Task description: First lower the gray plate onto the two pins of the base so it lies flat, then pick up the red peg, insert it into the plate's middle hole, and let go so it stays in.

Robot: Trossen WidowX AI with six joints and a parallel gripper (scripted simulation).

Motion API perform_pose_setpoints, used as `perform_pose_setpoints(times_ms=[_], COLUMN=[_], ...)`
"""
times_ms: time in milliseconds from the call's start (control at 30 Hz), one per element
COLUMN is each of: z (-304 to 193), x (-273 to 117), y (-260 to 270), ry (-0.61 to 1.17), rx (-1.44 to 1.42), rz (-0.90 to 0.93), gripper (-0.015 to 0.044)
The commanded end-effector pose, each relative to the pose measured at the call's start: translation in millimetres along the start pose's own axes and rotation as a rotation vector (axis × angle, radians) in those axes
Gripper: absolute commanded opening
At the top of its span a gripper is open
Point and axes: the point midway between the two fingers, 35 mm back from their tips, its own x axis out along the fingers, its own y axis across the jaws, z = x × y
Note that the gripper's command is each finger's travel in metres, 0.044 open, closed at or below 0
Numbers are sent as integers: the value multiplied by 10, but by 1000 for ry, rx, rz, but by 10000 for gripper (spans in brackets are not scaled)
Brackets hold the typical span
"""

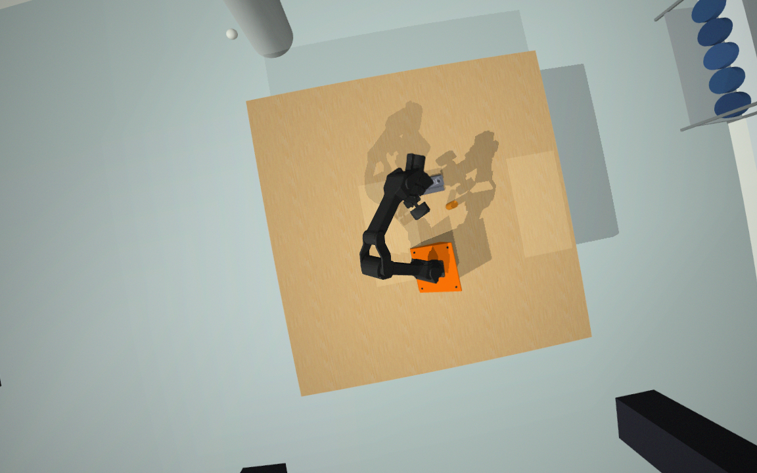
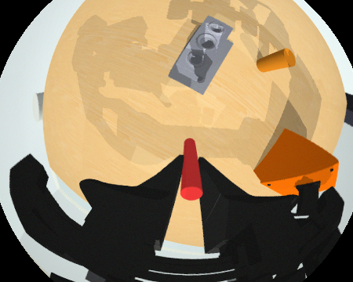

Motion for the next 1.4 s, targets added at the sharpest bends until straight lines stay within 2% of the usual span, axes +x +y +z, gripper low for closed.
perform_pose_setpoints(times_ms=[0,1367], z=[118,1367], x=[-1,46], y=[15,-67], ry=[-4,0], rx=[-3,-9], rz=[-6,-3], gripper=[0,0])
